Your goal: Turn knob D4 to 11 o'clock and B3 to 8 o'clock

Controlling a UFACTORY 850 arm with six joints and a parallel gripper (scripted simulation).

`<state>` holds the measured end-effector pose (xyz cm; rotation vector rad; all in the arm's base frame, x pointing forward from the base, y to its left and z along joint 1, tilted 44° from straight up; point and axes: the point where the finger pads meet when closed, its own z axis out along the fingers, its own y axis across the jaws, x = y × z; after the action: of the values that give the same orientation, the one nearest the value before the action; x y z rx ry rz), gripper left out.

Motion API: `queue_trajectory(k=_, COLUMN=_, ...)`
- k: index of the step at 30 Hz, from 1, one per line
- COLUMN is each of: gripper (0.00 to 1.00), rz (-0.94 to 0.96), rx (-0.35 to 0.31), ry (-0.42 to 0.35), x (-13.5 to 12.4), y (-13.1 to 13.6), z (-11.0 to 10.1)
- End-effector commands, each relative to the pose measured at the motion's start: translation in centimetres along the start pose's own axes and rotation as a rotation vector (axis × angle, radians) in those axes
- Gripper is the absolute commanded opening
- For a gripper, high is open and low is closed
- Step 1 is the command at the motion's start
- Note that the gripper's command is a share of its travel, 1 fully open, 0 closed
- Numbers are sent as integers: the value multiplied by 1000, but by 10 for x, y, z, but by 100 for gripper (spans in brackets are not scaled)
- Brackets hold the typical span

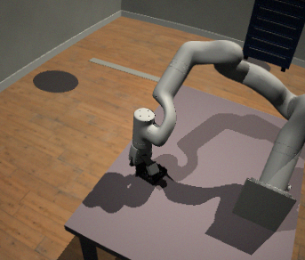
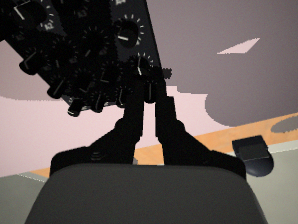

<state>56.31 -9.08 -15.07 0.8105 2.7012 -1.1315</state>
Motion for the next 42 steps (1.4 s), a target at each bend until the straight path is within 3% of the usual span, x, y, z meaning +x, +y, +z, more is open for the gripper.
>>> queue_trajectory(k=1, gripper=8, rz=-95, rx=1, ry=4, x=-1, y=0, z=-1)
queue_trajectory(k=20, gripper=8, rz=-302, rx=1, ry=4, x=-1, y=0, z=-1)
queue_trajectory(k=42, gripper=8, rz=-338, rx=1, ry=4, x=-1, y=0, z=-1)
